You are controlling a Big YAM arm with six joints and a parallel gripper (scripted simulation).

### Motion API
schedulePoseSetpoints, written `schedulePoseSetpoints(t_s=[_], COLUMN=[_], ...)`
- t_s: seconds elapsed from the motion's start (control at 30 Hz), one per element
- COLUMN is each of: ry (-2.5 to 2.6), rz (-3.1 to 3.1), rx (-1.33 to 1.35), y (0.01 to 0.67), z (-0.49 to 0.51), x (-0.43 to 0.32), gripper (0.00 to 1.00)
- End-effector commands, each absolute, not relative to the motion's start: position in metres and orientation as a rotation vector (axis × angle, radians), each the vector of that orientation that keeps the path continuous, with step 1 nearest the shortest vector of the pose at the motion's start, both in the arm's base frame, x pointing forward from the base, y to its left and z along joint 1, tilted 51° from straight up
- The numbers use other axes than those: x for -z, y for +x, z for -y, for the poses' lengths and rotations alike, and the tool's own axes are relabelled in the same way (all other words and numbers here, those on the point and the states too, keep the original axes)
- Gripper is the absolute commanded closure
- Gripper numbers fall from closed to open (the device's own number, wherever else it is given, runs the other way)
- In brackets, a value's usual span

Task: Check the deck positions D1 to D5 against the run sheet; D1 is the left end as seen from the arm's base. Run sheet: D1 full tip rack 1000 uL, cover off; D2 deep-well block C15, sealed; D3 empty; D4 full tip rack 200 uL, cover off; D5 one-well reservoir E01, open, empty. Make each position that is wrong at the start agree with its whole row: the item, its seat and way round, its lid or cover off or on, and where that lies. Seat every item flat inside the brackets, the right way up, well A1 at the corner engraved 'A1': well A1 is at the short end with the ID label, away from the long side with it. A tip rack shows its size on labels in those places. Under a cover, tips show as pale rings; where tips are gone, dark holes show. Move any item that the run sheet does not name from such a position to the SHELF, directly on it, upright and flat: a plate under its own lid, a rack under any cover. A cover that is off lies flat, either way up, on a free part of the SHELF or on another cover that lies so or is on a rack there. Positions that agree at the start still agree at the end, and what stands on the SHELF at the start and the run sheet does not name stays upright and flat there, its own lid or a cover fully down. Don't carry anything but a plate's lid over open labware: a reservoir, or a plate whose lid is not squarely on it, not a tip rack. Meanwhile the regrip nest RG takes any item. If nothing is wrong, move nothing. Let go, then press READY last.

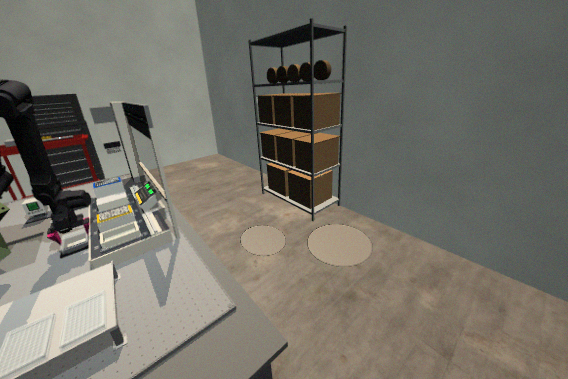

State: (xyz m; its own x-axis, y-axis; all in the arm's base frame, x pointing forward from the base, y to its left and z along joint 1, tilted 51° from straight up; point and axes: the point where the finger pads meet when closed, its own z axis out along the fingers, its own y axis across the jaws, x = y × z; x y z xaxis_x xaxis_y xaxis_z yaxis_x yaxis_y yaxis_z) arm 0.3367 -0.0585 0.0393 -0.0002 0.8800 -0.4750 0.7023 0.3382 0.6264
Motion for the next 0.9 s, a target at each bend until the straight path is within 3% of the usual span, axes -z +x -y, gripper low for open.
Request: schedulePoseSetpoints(t_s=[0.0, 0.87], ry=[1.416, 1.415], rz=[-1.752, -1.751], rx=[-0.232, -0.255], y=[0.342, 0.312], z=[0.066, 0.046], x=[-0.037, -0.063], gripper=[1.00, 1.00])
